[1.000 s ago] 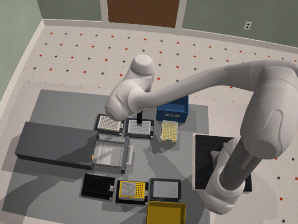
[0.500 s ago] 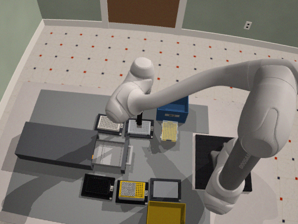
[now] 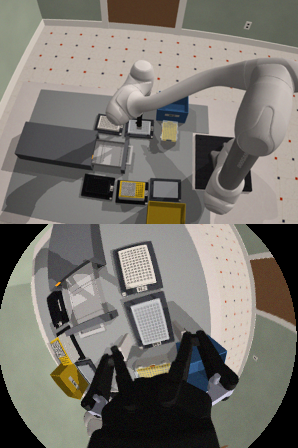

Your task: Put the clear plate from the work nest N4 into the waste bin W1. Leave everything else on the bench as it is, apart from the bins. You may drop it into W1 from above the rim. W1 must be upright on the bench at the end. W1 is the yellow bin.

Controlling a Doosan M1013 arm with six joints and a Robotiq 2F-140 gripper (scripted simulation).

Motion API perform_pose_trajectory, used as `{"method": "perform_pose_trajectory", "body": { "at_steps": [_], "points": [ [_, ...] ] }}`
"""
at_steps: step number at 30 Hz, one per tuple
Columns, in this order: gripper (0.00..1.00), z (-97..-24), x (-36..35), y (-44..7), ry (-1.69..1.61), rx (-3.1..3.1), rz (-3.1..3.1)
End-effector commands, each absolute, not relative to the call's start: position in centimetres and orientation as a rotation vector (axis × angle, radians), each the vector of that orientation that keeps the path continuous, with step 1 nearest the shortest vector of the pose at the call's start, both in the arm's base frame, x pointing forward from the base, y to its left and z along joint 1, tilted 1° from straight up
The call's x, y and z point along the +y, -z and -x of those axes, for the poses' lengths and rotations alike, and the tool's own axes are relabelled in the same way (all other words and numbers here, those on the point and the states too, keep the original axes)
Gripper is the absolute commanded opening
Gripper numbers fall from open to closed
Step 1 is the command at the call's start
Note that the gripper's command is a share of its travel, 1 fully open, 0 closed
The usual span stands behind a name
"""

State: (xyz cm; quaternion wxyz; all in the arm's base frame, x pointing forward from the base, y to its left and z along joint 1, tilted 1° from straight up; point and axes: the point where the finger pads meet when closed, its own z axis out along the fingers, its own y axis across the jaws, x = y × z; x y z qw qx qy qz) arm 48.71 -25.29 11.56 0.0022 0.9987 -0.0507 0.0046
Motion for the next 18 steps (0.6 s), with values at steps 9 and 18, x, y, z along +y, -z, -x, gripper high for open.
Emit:
{"method": "perform_pose_trajectory", "body": {
  "at_steps": [9,18],
  "points": [
    [0.70,-48.7,-25.3,-10.4,-0.015,-0.159,-3.133],
    [0.70,-48.7,-25.3,-9.2,-0.015,-0.159,-3.133]
  ]
}}
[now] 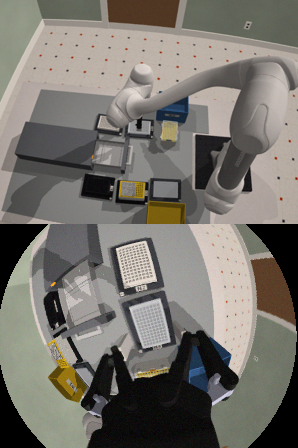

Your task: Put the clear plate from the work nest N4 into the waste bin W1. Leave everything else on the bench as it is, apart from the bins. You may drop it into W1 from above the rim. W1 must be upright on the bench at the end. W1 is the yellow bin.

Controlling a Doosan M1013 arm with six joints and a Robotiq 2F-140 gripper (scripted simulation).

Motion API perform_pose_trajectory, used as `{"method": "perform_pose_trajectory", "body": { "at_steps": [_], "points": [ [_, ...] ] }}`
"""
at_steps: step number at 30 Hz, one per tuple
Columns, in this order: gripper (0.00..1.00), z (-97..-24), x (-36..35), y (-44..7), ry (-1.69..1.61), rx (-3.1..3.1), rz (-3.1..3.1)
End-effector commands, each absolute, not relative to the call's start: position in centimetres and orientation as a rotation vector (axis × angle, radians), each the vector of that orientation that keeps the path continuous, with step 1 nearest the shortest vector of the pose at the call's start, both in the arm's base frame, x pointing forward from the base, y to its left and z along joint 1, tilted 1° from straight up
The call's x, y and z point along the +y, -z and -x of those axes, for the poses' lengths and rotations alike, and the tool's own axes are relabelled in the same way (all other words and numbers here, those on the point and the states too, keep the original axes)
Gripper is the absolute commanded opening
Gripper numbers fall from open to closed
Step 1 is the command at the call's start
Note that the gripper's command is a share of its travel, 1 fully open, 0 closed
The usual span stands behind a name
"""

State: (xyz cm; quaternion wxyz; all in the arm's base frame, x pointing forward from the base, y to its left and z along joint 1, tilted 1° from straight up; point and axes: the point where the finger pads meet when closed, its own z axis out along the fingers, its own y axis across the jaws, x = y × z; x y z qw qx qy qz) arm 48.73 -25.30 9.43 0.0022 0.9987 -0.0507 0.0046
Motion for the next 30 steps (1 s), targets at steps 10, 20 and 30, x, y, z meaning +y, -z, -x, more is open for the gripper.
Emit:
{"method": "perform_pose_trajectory", "body": {
  "at_steps": [10,20,30],
  "points": [
    [0.70,-48.7,-25.3,-8.1,-0.015,-0.159,-3.133],
    [0.70,-48.8,-25.3,-6.8,-0.015,-0.159,-3.133],
    [0.70,-48.8,-25.3,-5.7,-0.015,-0.159,-3.133]
  ]
}}
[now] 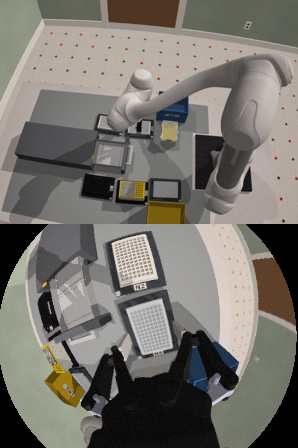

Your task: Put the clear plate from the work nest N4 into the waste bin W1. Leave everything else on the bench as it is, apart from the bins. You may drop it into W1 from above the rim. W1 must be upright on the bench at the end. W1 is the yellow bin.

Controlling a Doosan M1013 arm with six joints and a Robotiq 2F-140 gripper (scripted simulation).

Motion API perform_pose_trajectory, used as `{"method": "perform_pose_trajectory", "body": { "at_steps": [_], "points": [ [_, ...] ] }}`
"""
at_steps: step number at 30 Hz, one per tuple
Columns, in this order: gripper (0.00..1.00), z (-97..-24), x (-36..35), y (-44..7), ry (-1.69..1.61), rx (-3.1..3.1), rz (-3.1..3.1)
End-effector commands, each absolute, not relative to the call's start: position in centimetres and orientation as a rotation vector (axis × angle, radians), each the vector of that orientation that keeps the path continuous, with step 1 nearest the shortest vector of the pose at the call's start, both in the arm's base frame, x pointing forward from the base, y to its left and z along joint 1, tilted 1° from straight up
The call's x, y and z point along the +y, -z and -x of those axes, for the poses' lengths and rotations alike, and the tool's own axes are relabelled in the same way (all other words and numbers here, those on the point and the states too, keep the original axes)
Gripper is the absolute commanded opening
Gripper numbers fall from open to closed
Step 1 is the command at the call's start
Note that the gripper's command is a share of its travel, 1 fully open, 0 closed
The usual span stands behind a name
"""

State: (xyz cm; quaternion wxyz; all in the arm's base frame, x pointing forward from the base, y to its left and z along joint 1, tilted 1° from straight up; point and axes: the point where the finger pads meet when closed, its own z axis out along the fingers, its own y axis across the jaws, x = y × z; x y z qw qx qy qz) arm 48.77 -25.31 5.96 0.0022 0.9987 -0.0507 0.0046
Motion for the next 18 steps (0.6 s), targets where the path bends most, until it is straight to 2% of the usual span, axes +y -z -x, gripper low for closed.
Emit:
{"method": "perform_pose_trajectory", "body": {
  "at_steps": [1,18],
  "points": [
    [0.70,-48.8,-25.3,-5.6,-0.015,-0.159,-3.133],
    [0.70,-48.8,-25.3,-4.1,-0.015,-0.159,-3.133]
  ]
}}
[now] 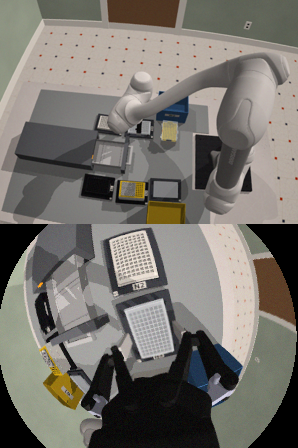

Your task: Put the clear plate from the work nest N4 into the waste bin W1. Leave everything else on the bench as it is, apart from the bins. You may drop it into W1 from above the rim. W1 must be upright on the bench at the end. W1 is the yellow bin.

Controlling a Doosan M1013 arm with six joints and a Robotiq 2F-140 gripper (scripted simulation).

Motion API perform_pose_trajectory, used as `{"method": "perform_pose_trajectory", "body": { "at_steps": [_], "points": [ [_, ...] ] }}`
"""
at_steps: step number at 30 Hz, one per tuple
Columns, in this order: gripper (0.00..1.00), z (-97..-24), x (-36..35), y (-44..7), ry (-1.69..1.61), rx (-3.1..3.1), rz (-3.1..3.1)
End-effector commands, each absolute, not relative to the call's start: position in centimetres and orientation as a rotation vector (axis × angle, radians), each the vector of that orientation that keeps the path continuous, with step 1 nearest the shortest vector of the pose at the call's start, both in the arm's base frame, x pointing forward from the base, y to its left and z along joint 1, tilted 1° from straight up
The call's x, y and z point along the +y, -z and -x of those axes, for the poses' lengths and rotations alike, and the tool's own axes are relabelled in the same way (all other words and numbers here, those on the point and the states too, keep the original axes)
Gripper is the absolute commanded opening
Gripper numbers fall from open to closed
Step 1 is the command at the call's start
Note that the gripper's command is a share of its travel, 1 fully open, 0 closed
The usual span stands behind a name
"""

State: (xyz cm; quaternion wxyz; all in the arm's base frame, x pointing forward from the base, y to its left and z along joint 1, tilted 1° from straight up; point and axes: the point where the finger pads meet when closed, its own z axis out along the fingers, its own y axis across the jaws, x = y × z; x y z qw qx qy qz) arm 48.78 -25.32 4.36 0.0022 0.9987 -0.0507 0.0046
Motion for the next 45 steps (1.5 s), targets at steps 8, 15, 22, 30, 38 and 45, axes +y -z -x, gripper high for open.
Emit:
{"method": "perform_pose_trajectory", "body": {
  "at_steps": [8,15,22,30,38,45],
  "points": [
    [0.70,-48.79,-25.32,-3.30,-0.015,-0.159,-3.133],
    [0.69,-48.79,-25.32,-3.30,-0.015,-0.159,-3.133],
    [0.66,-48.79,-25.32,-3.30,-0.015,-0.159,-3.133],
    [0.64,-48.79,-25.32,-3.30,-0.015,-0.159,-3.133],
    [0.60,-48.79,-25.32,-3.30,-0.015,-0.159,-3.133],
    [0.10,-48.79,-25.32,-3.30,-0.015,-0.159,-3.133]
  ]
}}
